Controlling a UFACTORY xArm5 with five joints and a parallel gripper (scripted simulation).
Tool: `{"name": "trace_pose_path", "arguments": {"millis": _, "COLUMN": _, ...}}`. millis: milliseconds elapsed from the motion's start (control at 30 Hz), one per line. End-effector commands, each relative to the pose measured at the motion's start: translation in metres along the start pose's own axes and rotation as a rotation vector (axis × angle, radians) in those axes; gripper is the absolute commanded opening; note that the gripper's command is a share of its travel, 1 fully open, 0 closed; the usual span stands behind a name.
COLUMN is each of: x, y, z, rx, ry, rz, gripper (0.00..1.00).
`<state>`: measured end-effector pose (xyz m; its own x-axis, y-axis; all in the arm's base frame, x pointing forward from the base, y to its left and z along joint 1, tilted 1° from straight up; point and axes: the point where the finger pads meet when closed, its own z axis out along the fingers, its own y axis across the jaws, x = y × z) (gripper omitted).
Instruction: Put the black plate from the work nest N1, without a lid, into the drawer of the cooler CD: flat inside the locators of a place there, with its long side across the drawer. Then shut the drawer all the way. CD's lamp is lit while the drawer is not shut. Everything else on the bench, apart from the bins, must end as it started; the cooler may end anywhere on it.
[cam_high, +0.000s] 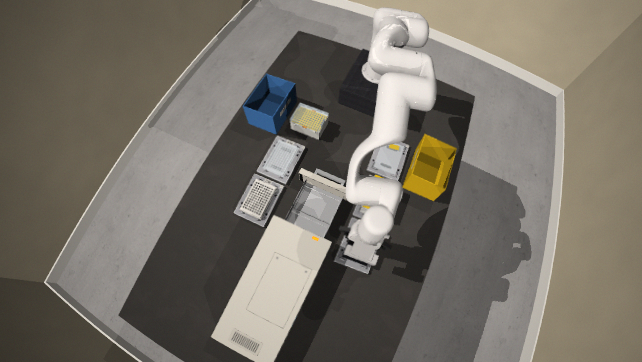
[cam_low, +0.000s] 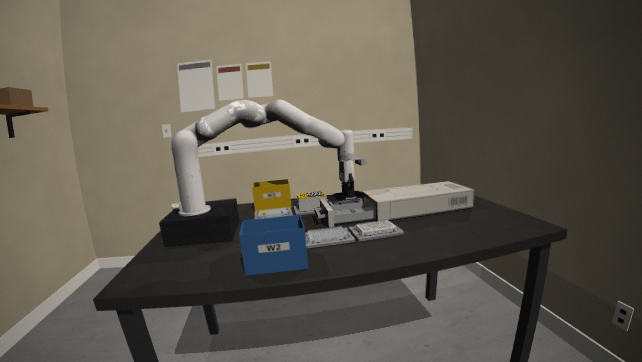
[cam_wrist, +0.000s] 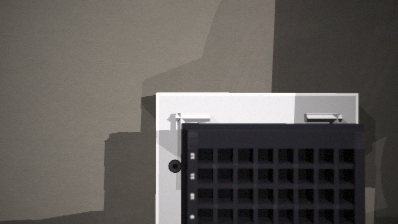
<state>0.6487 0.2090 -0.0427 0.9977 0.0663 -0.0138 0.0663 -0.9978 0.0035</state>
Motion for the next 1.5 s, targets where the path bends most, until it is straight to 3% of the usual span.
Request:
{"name": "trace_pose_path", "arguments": {"millis": 0, "x": 0.002, "y": 0.0, "z": -0.009, "rx": 0.006, "ry": 0.004, "rz": 0.0, "gripper": 0.0}}
{"name": "trace_pose_path", "arguments": {"millis": 1467, "x": 0.002, "y": 0.0, "z": -0.072, "rx": 0.006, "ry": 0.004, "rz": 0.0, "gripper": 0.0}}
